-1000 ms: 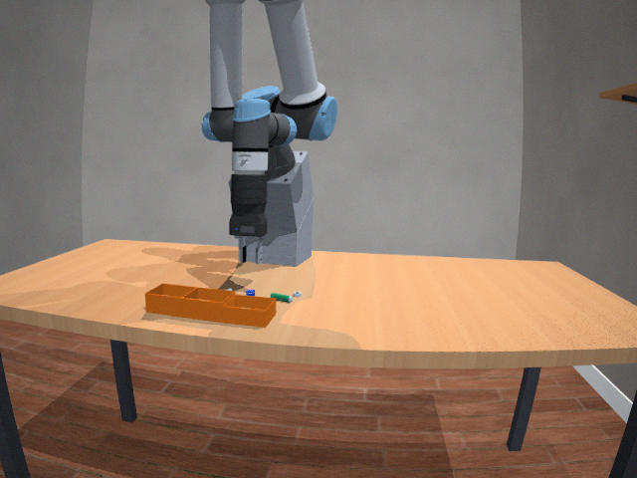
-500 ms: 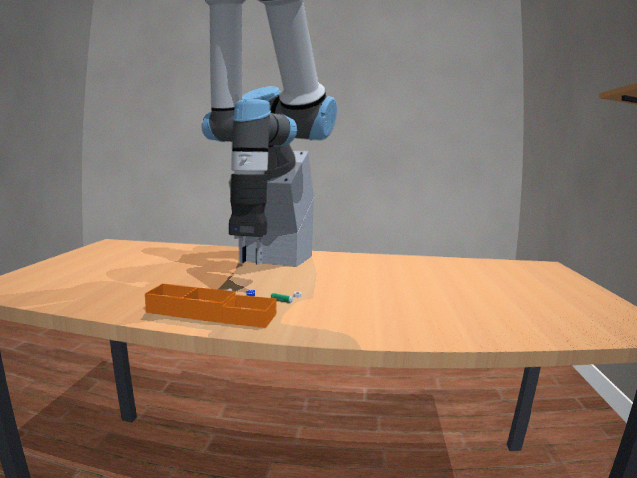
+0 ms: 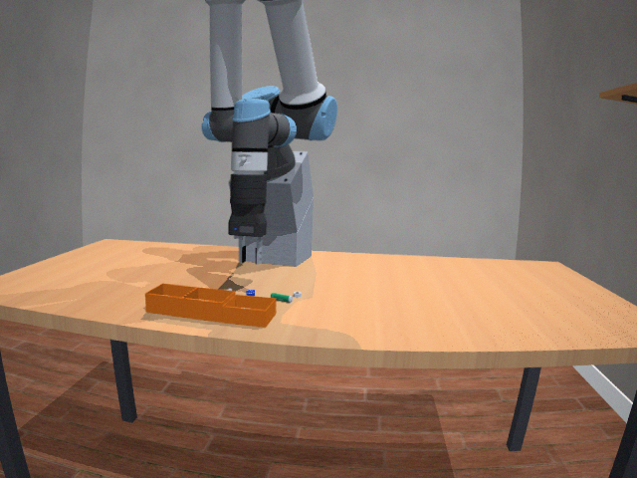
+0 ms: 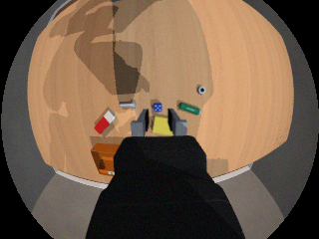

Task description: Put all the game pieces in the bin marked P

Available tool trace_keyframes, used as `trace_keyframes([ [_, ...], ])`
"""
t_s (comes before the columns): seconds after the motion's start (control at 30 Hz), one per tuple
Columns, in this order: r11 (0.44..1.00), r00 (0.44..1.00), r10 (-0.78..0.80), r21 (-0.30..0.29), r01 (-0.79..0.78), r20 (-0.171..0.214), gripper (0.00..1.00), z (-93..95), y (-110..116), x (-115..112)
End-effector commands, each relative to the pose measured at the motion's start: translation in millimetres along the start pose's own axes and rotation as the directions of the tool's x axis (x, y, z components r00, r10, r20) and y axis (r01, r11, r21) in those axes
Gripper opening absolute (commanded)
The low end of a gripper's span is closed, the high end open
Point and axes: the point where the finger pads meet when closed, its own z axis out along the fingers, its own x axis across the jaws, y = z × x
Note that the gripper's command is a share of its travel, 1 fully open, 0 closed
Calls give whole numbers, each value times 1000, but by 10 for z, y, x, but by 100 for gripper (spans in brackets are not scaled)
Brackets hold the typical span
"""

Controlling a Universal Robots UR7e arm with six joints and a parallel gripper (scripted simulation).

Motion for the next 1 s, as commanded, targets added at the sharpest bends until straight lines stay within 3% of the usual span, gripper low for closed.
trace_keyframes([
  [0.0, 1000, 1000, 0, -1, 0, 0, 64, 78, 3, -1],
  [0.53, 1000, 1000, 0, -1, 0, 0, 64, 637, 6, -1],
  [0.97, 1000, 1000, 0, -1, 0, 0, 64, 717, 7, -1],
])
